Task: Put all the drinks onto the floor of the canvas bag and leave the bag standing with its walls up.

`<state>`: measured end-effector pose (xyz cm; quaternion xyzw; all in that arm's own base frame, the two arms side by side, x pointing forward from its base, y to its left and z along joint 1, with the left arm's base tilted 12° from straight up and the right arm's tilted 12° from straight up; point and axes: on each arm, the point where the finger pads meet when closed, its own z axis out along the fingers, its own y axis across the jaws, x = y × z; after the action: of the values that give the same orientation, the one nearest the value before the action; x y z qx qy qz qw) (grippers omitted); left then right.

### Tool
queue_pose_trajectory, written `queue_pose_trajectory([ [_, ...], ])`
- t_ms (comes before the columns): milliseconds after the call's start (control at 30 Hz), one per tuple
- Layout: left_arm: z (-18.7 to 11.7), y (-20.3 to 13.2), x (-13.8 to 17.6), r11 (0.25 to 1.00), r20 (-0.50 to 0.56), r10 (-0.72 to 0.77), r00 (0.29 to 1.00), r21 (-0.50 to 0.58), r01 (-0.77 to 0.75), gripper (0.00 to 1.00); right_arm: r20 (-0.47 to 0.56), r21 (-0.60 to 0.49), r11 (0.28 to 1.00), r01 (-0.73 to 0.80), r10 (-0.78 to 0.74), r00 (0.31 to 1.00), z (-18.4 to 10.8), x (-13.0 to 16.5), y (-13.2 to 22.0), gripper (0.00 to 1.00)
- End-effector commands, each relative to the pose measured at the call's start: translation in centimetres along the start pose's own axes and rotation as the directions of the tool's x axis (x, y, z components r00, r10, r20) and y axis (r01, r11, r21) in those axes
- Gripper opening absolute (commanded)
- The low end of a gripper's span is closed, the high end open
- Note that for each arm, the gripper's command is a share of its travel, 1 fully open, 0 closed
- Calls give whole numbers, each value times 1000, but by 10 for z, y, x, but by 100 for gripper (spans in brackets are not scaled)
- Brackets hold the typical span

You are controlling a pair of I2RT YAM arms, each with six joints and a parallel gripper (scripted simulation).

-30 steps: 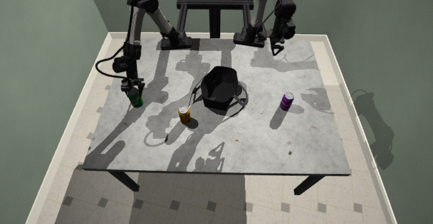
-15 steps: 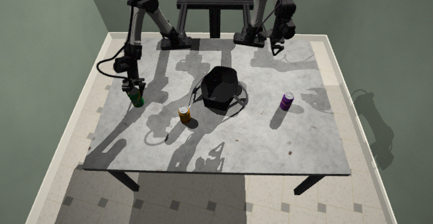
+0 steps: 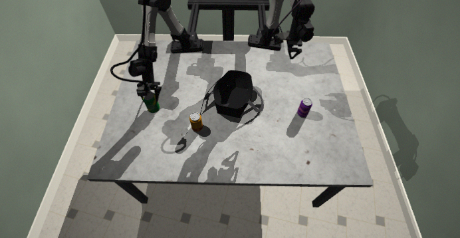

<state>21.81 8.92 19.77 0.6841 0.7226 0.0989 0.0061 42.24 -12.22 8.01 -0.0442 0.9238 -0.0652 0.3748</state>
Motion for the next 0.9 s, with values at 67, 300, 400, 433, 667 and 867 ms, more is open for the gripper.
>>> queue_pose_trajectory([
  [67,-2,3,-1,1000,4,4,1000,-19,-4,100,133,48,999,-3,-4,991,-18,-35,8,70],
  [300,-2,3,-1,1000,4,4,1000,-19,-4,100,146,49,999,-7,0,989,-21,-35,27,70],
  [400,-2,3,-1,1000,4,4,1000,-19,-4,100,154,37,999,10,-16,988,-22,-39,31,70],
  [433,-2,3,-1,1000,4,4,1000,-19,-4,100,154,37,999,10,-16,988,-22,-39,31,70],
  [667,-2,3,-1,1000,4,4,1000,-19,-4,100,142,41,999,-14,8,990,-23,-28,55,70],
  [867,-2,3,-1,1000,4,4,1000,-19,-4,100,179,36,999,15,-21,984,-27,-46,46,70],
])
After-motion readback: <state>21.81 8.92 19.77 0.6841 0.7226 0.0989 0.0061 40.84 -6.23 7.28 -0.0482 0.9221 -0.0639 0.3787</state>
